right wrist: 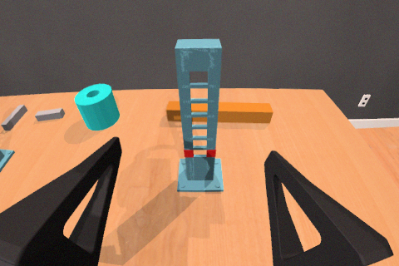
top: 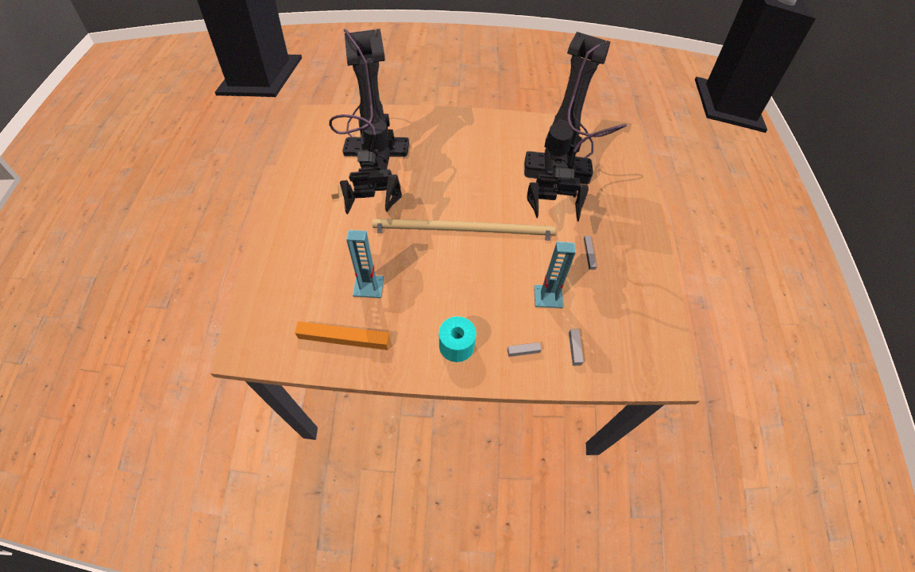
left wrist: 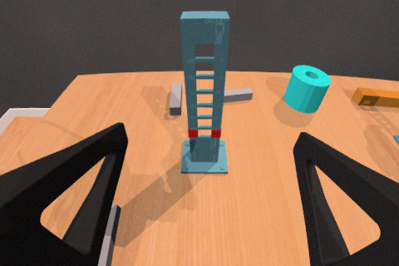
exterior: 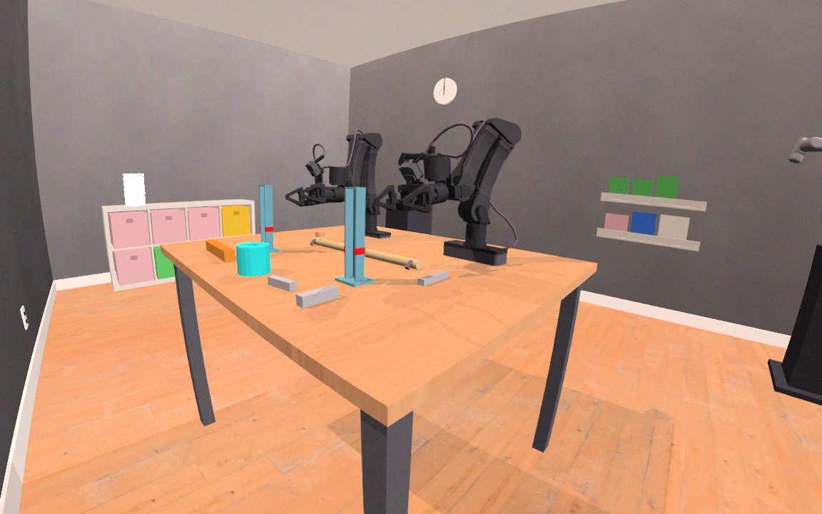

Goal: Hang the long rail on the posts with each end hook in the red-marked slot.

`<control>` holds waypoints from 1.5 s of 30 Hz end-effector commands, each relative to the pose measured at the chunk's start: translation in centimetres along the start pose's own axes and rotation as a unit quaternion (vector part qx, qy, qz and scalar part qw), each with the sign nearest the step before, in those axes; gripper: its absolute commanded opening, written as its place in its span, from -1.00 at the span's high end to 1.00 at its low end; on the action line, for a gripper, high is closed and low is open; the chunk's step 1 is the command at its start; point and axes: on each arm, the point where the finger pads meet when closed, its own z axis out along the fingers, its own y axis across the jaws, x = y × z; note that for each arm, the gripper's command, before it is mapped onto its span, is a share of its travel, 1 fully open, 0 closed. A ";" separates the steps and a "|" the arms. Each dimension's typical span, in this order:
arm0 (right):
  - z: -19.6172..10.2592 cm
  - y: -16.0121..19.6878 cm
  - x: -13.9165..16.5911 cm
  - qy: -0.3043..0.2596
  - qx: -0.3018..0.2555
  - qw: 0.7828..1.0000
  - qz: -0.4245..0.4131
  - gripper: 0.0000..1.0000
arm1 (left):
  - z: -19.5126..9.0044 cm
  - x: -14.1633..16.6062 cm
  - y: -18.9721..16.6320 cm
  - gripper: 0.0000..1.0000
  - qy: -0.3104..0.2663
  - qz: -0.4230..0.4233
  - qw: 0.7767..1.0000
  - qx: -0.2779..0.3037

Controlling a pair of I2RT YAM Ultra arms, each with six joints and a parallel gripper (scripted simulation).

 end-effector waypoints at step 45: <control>3.3 1.8 12.0 0.328 -0.110 0.876 -0.335 0.04 | 1.8 2.6 -1.9 0.04 0.075 0.106 0.990 0.046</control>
